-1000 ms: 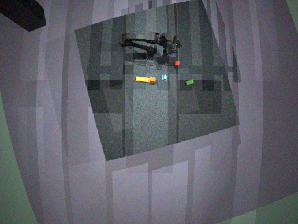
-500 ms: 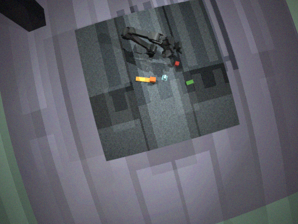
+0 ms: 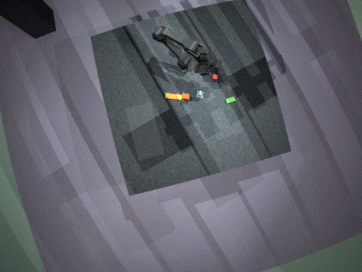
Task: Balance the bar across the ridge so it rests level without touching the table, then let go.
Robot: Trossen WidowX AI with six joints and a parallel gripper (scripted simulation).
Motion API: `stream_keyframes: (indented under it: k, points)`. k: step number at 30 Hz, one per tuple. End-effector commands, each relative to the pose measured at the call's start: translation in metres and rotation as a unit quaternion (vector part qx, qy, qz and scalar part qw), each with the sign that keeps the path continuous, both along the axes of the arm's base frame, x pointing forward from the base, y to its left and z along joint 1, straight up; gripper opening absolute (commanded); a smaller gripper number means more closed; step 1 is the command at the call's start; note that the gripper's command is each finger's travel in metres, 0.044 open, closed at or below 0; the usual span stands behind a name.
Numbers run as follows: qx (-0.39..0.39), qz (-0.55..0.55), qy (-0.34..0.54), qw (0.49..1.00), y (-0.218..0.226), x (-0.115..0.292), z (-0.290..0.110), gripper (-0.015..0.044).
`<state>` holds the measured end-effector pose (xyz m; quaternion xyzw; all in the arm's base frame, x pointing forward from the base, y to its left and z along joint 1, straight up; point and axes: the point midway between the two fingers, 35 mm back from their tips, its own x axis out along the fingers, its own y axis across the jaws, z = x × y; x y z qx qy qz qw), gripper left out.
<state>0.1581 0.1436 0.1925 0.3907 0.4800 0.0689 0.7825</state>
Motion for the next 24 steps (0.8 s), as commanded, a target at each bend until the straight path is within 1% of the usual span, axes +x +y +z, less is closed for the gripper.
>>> stream_keyframes:
  k: [1, 12, 24]
  points:
    - [-0.008, -0.036, 0.017, 0.999, -0.008, 0.010, 0.001, 0.0315]
    - [-0.028, -0.132, 0.069, 0.989, -0.035, 0.034, -0.001, 0.0315]
    - [-0.042, -0.236, 0.128, 0.963, -0.070, 0.055, -0.003, 0.0315]
